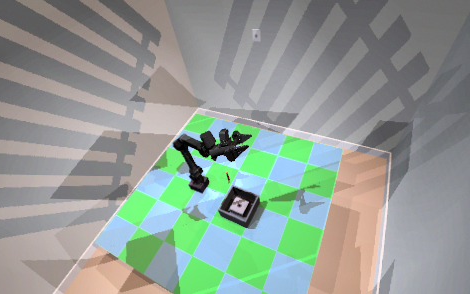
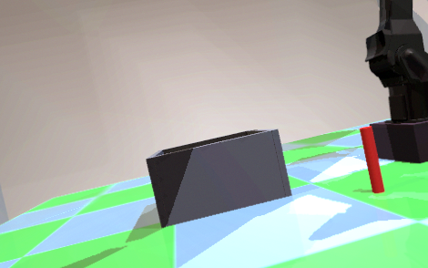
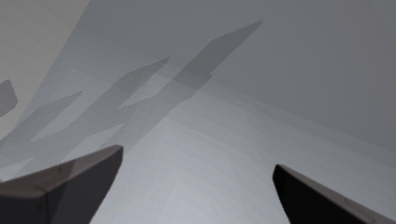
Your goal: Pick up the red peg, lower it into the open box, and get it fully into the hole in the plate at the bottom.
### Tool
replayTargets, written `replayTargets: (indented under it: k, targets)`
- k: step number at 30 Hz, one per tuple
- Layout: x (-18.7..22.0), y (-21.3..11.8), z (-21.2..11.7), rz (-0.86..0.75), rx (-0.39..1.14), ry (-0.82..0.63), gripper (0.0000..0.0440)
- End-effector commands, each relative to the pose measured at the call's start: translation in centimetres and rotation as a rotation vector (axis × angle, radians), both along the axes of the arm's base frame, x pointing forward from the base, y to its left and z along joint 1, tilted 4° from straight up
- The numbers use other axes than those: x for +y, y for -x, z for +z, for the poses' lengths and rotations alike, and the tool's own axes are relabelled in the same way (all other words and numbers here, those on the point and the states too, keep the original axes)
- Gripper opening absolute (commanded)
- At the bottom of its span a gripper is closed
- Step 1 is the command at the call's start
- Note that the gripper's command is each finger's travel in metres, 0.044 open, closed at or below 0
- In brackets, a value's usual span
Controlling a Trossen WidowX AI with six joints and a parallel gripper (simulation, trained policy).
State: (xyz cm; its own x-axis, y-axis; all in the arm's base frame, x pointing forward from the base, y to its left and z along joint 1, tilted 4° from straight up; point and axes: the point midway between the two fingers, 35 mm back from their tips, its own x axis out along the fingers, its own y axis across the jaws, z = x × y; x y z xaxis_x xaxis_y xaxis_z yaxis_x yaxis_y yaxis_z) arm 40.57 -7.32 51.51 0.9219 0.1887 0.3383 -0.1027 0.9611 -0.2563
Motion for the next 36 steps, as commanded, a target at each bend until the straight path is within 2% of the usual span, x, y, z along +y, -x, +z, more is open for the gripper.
replayTargets:
  k: [1, 10, 19, 28, 36]
  targets:
    - [-0.4, -1.0, -2.5, -0.014, 0.093, -0.070, 0.0440]
    - [-0.7, -2.6, -9.2, -0.062, 0.348, -0.243, 0.0440]
    - [0.2, -2.8, -16.1, -0.116, 0.612, -0.399, 0.0440]
    - [2.7, -1.5, -22.6, -0.177, 0.883, -0.536, 0.0440]
    - [5.9, 1.1, -27.8, -0.250, 1.128, -0.636, 0.0440]
